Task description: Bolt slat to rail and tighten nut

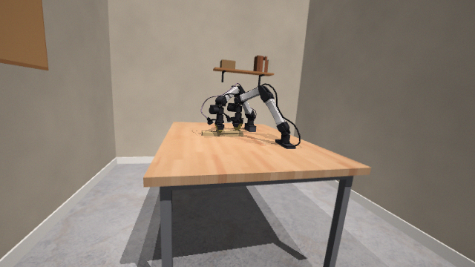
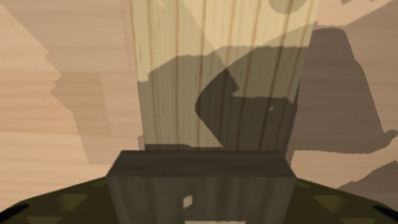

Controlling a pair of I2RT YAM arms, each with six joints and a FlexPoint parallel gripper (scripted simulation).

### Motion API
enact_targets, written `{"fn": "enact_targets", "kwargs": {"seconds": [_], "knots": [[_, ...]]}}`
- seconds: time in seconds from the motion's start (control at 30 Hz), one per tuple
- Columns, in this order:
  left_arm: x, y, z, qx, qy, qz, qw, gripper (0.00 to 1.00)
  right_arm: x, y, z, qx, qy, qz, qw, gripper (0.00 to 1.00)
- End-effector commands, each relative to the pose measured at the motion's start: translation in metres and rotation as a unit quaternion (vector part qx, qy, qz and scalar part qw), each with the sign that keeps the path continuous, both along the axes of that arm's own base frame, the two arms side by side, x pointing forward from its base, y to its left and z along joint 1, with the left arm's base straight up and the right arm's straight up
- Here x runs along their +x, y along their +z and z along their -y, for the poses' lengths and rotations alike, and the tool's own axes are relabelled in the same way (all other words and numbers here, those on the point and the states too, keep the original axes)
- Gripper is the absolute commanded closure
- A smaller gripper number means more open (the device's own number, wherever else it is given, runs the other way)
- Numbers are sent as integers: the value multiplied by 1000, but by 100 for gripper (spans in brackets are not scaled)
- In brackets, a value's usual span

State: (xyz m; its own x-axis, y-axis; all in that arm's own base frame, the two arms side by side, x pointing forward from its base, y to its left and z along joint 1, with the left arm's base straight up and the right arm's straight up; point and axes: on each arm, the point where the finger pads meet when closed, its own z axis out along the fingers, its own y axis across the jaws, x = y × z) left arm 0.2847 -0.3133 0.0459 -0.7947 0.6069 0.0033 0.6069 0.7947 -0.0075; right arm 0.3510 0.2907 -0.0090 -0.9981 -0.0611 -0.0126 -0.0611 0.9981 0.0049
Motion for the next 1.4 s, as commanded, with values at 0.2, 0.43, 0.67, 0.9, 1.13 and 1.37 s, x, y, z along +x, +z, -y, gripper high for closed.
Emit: {"fn": "enact_targets", "kwargs": {"seconds": [0.2, 0.43, 0.67, 0.9, 1.13, 1.37], "knots": [[2, 18, 1, -7, 337, 6, 941, 64, 3, 5, -1, 5, 0, 6, 1000, 33], [2, 19, 1, -8, 502, 5, 865, 64, 3, 5, -1, 5, 0, 6, 1000, 33], [2, 19, 1, -8, 502, 5, 865, 64, 3, 5, -1, 5, 0, 6, 1000, 33], [2, 19, 1, -8, 502, 5, 865, 64, 3, 5, -1, 5, 0, 6, 1000, 33], [2, 19, 1, -8, 502, 5, 865, 64, 3, 5, -1, 5, 0, 6, 1000, 33], [1, 11, 0, -1, 500, 3, 866, 64, 3, 5, -1, 5, 0, 6, 1000, 33]]}}
